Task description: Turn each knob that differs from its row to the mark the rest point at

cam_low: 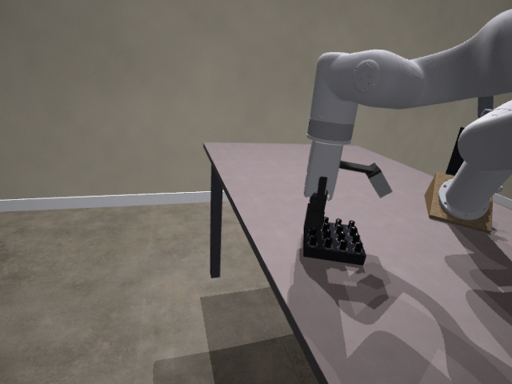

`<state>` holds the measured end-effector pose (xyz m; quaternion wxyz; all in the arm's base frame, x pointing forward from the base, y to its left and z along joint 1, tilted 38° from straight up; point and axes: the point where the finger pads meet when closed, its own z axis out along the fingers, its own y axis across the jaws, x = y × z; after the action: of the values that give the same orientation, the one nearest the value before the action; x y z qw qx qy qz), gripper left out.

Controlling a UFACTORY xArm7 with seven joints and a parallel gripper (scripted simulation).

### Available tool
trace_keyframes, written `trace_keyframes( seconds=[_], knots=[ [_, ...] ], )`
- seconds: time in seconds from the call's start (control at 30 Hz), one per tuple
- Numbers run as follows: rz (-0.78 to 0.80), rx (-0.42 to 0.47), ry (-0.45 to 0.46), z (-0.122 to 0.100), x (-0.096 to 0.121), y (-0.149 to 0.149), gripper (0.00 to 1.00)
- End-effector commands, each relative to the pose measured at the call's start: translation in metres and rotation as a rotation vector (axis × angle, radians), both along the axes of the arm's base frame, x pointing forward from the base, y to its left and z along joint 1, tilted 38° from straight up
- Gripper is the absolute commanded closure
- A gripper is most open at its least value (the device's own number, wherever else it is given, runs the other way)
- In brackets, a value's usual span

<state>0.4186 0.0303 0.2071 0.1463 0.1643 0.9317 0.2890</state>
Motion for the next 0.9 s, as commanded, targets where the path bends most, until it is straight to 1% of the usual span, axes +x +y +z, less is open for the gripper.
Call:
trace_keyframes(
  seconds=[0.0,0.77,0.8,0.87],
  knots=[
    [-0.002,0.000,-0.002,0.0009,0.0004,-0.0009,0.81],
    [-0.002,0.000,-0.002,0.0009,0.0004,-0.0009,0.81],
    [-0.002,0.000,-0.002,0.0009,0.0004,-0.0009,0.92],
    [-0.002,0.000,-0.002,0.0009,0.0004,-0.0009,0.92]
  ],
)
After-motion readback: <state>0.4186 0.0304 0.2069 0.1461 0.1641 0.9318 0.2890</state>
